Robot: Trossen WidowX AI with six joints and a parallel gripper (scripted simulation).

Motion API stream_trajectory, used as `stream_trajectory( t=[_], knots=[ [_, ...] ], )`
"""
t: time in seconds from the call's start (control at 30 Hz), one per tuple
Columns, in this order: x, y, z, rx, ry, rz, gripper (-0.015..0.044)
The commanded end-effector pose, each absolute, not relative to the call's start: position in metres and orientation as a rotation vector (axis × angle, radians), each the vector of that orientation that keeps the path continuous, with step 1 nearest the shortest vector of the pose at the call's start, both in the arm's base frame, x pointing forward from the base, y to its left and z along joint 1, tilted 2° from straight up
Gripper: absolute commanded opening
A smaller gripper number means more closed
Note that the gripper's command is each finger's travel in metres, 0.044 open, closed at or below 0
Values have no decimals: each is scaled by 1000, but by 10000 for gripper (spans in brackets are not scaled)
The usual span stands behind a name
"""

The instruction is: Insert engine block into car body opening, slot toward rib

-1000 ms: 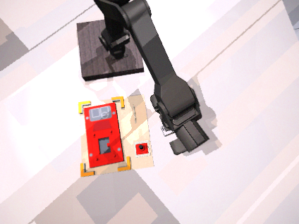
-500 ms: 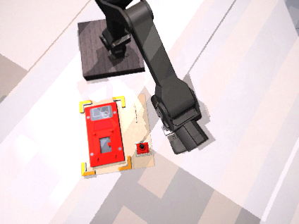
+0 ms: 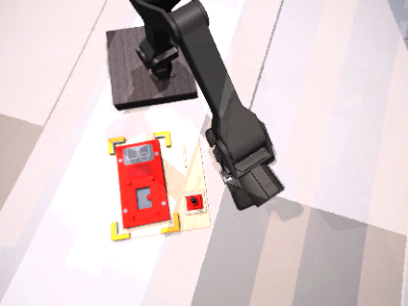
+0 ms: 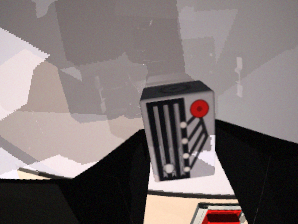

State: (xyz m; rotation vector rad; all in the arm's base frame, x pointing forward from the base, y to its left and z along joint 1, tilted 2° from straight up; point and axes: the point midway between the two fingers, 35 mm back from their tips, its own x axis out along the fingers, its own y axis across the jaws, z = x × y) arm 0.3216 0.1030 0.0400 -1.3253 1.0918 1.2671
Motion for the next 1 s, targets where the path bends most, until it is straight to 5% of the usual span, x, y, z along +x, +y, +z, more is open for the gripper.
stream_trajectory(
  t=[0.0, 0.97],
  knots=[
    [325, 104, 51, -1336, 1080, 1258, 0],
    [314, 101, 142, -1335, 1081, 1257, 0]
  ],
)
